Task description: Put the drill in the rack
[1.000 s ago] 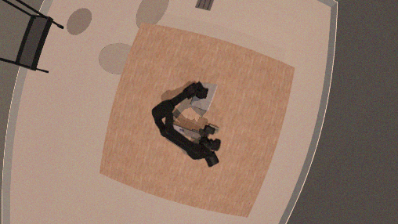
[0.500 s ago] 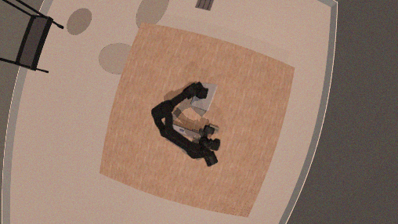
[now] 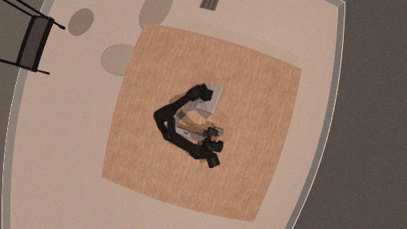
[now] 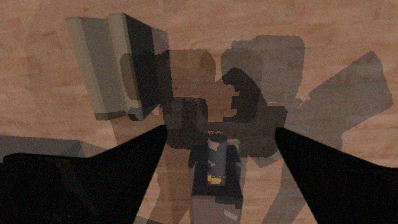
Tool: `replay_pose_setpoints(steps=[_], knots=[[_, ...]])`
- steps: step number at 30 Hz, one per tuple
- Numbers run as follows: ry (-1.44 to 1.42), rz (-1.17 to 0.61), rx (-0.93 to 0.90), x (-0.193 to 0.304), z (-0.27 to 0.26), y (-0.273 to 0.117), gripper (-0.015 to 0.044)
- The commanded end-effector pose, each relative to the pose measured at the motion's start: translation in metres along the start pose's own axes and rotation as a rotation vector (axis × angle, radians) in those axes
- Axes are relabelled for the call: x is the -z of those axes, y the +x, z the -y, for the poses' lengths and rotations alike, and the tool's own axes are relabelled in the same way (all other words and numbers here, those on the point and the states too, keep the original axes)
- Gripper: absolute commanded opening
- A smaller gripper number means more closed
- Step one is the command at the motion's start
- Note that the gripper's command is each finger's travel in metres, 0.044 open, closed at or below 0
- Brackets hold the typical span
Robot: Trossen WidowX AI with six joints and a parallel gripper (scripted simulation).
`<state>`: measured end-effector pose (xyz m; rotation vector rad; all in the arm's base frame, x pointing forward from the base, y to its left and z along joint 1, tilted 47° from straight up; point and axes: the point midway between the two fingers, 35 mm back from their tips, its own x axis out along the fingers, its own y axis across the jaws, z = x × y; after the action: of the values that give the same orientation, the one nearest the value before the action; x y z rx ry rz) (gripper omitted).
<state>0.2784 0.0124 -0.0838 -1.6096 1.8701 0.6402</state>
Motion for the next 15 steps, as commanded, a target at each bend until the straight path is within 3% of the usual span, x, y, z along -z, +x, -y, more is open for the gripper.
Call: replay_pose_setpoints(steps=[1,12,15], knots=[[-0.01,-0.007,-0.003,0.0036,-0.0024,0.0092,0.044],[-0.009,-0.009,-0.003,0.0071,-0.0032,0.0191,0.044],[0.001,-0.003,-0.002,0.0057,-0.0011,0.016,0.0361]])
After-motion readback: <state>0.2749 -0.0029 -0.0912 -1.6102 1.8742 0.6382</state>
